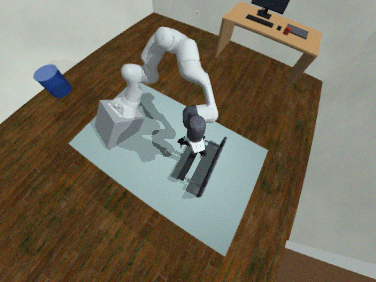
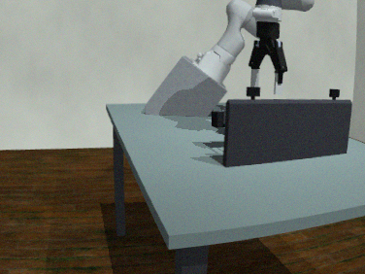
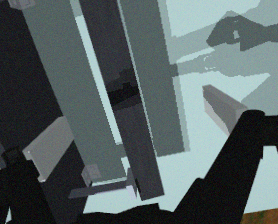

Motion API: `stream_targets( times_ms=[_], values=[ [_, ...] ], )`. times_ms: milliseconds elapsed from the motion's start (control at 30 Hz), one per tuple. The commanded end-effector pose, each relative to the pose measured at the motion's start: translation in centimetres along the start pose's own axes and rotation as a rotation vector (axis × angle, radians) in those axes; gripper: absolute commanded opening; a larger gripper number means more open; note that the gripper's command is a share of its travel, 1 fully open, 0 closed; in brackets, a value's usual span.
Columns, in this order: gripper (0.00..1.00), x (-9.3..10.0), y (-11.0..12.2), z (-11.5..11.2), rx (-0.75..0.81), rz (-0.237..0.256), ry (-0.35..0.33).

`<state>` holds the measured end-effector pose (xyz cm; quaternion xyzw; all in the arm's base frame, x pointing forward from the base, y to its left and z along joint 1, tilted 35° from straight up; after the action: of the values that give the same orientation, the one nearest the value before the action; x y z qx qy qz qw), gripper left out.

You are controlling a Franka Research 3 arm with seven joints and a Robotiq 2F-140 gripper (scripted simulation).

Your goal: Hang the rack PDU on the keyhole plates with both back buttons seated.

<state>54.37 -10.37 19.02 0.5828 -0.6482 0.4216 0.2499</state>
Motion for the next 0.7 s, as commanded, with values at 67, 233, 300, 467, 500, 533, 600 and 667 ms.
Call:
stream_targets(
  times_ms=[67,233,300,467,500,533,600,667],
  values=[
    [1.0,0.2,1.8,0.1,0.007,0.007,0.003],
    [1.0,0.2,3.2,0.0,0.007,0.007,0.003],
    [1.0,0.2,4.2,0.0,0.007,0.007,0.003],
    [1.0,0.1,6.7,-0.2,0.007,0.007,0.003],
    [1.0,0.1,7.1,-0.2,0.007,0.007,0.003],
    [1.0,0.1,7.6,-0.2,0.007,0.007,0.003],
    [1.0,0.1,8.4,-0.3,0.007,0.007,0.003],
    [1.0,0.1,9.2,-0.3,0.007,0.007,0.003]
  ],
)
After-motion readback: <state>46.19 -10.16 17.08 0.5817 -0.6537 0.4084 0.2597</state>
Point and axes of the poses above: the point where the finger pads meet when closed, its own x axis back along the fingers, its own y axis across the jaws, z = x × y, the point moved 10 cm from there along x, back along the fingers, and after that the axes turned 4 degrees about x, right-handed, at the moved point
